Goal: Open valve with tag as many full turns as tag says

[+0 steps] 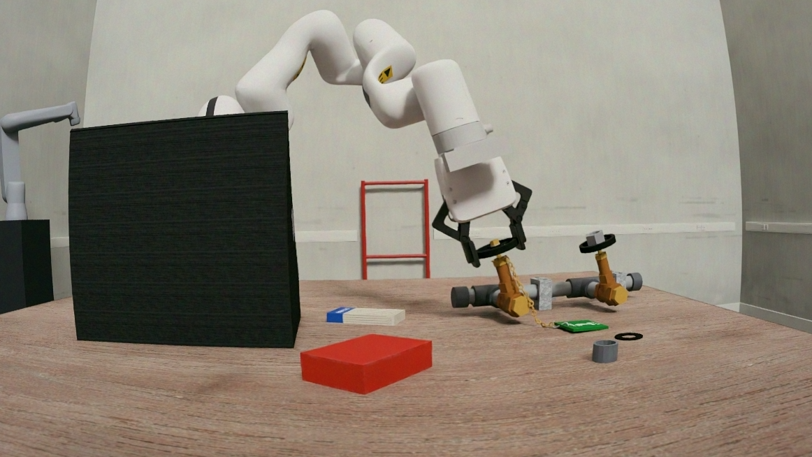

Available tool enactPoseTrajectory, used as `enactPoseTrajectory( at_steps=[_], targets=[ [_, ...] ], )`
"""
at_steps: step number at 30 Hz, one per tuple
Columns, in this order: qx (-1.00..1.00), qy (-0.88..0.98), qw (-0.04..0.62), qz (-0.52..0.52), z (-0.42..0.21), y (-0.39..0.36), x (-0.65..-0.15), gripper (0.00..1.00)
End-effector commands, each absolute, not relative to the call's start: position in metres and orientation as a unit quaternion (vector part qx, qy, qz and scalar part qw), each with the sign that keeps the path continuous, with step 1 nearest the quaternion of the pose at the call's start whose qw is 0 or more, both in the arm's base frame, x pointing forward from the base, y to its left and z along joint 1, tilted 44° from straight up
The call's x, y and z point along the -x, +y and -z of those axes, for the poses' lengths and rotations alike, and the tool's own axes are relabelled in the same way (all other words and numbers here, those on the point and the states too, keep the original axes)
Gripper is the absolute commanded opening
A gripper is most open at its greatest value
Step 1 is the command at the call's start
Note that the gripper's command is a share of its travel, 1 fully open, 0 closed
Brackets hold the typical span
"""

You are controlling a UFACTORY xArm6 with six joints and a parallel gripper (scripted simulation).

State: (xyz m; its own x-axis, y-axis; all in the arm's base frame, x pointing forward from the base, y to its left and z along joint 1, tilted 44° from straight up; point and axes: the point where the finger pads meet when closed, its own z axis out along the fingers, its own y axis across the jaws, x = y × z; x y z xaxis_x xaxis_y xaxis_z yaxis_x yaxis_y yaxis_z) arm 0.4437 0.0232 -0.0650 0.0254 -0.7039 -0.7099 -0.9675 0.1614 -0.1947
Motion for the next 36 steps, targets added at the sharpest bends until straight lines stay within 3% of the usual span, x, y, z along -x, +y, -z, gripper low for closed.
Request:
enactPoseTrajectory(
  at_steps=[1, 21, 36],
  targets=[
    [0.621, 0.673, 0.358, -0.183, 0.0643, 0.0223, -0.4451, 0.00],
    [0.641, 0.654, 0.363, -0.172, 0.0643, 0.0223, -0.4451, 0.00],
    [0.760, 0.510, 0.390, -0.095, 0.0643, 0.0223, -0.4451, 0.00]
  ],
)
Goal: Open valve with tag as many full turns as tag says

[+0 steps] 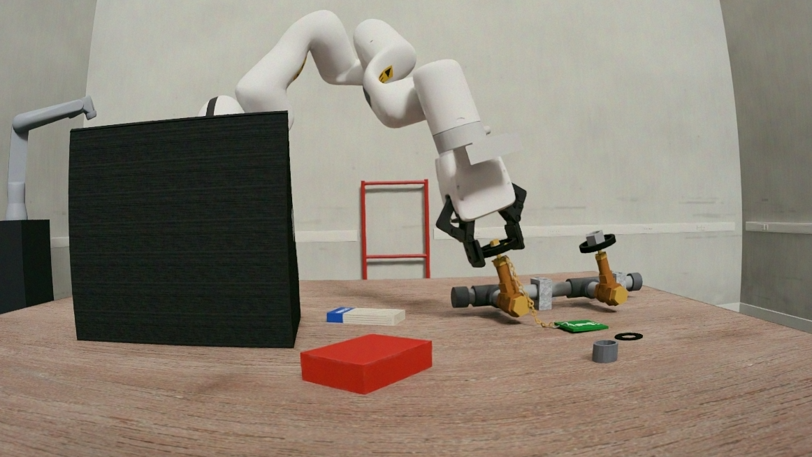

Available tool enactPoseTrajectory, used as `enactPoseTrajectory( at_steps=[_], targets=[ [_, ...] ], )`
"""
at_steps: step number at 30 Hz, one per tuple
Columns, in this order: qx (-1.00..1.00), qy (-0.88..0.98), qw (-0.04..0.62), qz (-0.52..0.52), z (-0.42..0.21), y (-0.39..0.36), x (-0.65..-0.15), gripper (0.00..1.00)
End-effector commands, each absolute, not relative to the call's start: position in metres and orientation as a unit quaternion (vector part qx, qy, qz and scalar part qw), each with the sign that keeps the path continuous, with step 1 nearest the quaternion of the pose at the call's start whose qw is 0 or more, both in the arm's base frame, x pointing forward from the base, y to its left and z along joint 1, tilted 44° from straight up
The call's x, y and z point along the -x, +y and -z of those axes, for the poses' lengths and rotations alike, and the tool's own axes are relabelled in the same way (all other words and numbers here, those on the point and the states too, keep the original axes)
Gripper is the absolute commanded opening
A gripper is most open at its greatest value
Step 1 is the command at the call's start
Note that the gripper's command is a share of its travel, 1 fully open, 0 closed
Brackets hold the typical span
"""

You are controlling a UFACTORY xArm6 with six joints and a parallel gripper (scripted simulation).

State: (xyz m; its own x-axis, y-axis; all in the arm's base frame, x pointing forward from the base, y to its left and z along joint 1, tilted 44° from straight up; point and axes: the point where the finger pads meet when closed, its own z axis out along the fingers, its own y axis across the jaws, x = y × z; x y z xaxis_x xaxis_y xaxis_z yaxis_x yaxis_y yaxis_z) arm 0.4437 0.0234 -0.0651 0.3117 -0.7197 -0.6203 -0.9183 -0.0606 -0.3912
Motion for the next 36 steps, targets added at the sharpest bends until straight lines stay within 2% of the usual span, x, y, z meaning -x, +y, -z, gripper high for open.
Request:
enactPoseTrajectory(
  at_steps=[1, 17, 36],
  targets=[
    [0.773, 0.492, 0.393, -0.085, 0.0643, 0.0223, -0.4451, 0.00],
    [0.900, 0.176, 0.394, 0.059, 0.0643, 0.0223, -0.4451, 0.00],
    [0.894, -0.221, 0.330, 0.209, 0.0643, 0.0223, -0.4451, 0.00]
  ],
)
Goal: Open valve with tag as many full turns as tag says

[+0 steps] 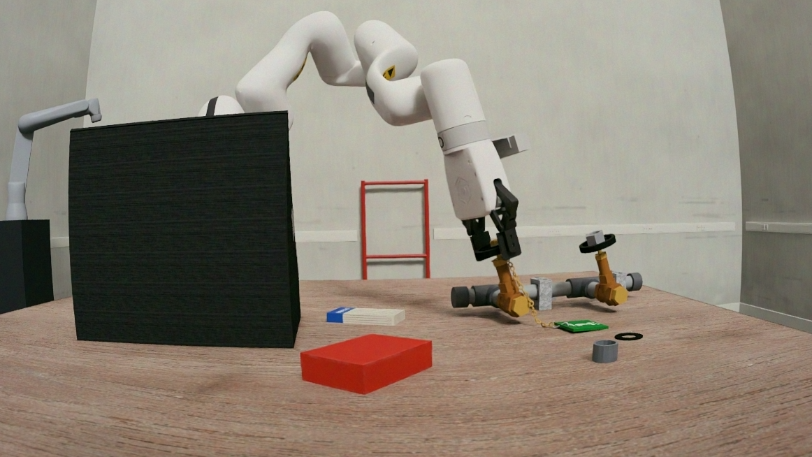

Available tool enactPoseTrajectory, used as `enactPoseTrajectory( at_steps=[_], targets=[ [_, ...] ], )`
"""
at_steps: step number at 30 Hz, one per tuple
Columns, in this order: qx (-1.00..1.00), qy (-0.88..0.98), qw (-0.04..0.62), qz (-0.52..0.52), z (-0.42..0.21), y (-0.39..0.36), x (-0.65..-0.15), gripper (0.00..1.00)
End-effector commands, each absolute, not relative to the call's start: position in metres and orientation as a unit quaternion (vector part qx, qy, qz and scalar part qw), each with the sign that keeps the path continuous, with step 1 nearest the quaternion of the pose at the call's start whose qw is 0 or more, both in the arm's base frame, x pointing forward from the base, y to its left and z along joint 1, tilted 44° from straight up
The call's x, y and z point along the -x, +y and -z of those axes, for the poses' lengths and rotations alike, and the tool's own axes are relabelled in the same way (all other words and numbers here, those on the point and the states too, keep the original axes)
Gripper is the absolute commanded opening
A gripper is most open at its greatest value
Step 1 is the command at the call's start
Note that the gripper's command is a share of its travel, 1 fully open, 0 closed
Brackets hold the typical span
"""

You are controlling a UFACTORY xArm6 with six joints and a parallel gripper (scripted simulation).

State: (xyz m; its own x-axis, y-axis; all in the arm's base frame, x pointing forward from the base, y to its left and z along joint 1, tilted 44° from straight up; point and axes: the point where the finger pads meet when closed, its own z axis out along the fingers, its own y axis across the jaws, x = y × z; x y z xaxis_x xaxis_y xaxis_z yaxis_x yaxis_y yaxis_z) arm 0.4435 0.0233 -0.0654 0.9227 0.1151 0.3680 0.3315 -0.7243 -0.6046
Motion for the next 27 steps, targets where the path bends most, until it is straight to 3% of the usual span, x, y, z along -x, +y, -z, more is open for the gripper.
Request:
enactPoseTrajectory(
  at_steps=[1, 18, 27],
  targets=[
    [0.888, -0.242, 0.324, 0.216, 0.0643, 0.0223, -0.4451, 0.00],
    [0.735, -0.546, 0.220, 0.336, 0.0643, 0.0223, -0.4451, 0.00],
    [0.725, -0.560, 0.214, 0.340, 0.0643, 0.0223, -0.4451, 0.00]
  ],
)
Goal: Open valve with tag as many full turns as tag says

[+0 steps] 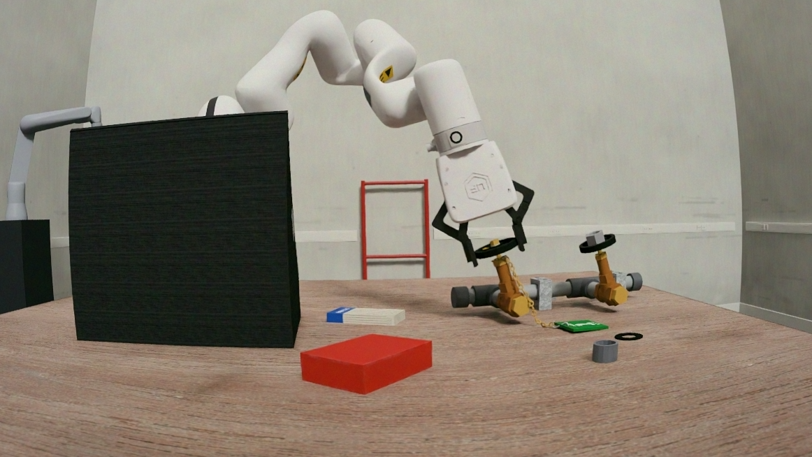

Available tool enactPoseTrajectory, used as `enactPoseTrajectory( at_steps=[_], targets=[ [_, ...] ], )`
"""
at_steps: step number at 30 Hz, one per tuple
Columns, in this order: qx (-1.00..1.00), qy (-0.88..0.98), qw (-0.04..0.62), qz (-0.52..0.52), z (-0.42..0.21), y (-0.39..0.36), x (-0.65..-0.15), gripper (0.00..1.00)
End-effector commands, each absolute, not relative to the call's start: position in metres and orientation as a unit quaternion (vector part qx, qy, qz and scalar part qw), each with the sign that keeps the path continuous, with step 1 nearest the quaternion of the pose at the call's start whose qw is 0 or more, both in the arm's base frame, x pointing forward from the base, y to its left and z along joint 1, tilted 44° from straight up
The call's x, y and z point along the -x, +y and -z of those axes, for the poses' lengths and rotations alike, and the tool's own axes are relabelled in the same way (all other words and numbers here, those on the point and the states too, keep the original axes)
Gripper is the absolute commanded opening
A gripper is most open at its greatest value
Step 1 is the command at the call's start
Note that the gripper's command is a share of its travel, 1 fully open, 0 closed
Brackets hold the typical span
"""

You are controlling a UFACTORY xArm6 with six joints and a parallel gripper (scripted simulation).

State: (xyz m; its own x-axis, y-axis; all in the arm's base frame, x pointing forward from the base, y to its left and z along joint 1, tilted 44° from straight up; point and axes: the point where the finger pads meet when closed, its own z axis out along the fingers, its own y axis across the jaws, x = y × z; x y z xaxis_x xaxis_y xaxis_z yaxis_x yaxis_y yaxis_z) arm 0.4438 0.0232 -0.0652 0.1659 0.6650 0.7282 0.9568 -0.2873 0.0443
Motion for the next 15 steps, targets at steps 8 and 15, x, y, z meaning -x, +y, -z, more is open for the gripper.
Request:
enactPoseTrajectory(
  at_steps=[8, 15],
  targets=[
    [0.725, -0.560, 0.214, 0.340, 0.0643, 0.0223, -0.4451, 1.00],
    [0.725, -0.560, 0.214, 0.340, 0.0643, 0.0223, -0.4451, 1.00]
  ],
)
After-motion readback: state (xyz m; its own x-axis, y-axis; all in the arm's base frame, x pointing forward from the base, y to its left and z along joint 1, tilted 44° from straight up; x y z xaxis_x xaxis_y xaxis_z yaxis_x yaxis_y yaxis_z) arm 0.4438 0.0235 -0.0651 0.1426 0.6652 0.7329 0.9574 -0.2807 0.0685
